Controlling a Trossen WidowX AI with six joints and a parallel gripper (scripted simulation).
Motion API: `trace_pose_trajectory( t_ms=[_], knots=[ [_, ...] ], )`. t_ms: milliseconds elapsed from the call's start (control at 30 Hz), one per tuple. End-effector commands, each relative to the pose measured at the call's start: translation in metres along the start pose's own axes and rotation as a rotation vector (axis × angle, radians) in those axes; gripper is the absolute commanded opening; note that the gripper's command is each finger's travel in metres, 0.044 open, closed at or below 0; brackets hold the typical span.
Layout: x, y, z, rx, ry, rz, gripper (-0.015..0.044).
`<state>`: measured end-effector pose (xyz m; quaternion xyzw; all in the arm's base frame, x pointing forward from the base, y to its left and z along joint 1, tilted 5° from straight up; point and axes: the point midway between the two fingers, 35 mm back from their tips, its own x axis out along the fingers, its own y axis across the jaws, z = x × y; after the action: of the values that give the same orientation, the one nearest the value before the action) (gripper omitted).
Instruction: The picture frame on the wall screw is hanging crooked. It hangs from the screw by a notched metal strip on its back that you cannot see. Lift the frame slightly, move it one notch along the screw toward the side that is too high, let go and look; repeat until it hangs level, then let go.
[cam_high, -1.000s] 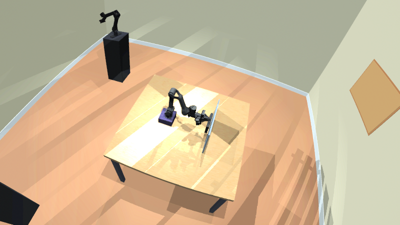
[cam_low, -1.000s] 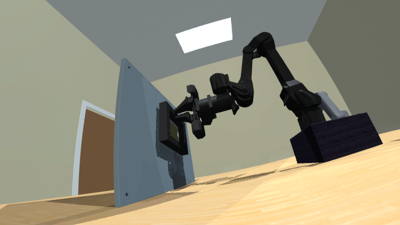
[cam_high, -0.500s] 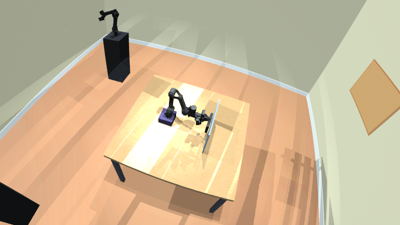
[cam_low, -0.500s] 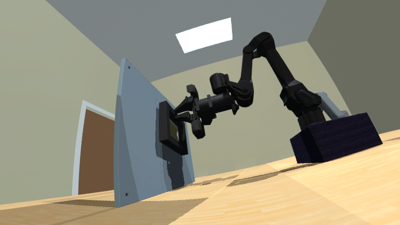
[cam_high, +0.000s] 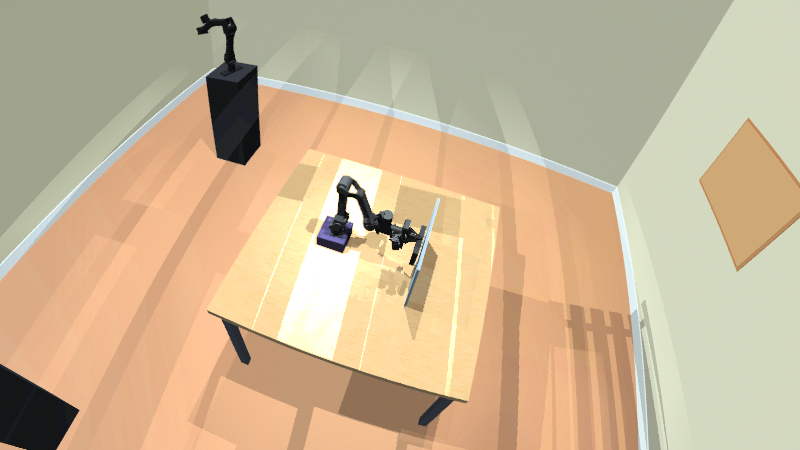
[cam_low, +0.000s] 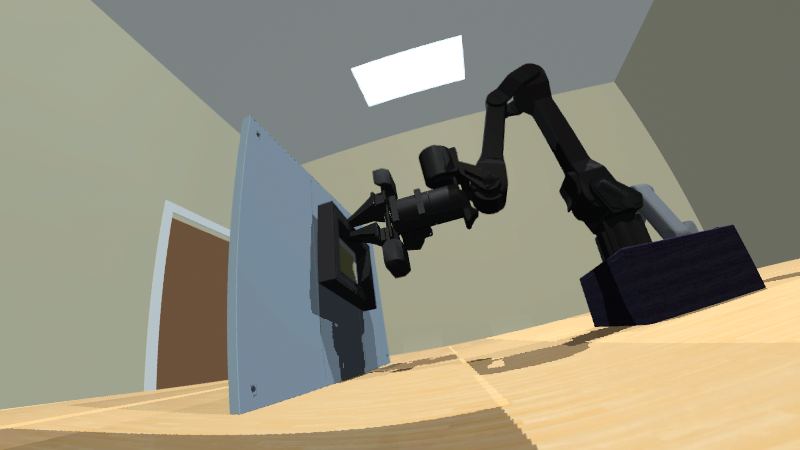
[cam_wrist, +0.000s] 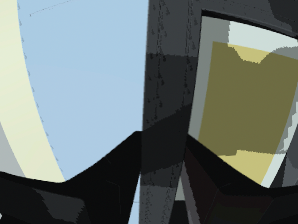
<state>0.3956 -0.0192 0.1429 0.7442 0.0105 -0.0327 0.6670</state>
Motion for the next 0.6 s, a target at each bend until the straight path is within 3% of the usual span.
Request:
trace_pose_trajectory(
  t_ms=[0, 567],
  knots=[
    [0.0, 0.0073, -0.0009, -0.001, 0.0, 0.022, 0.0],
    [0.0, 0.0073, -0.0054, -0.001, 0.0, 0.022, 0.0]
  ],
)
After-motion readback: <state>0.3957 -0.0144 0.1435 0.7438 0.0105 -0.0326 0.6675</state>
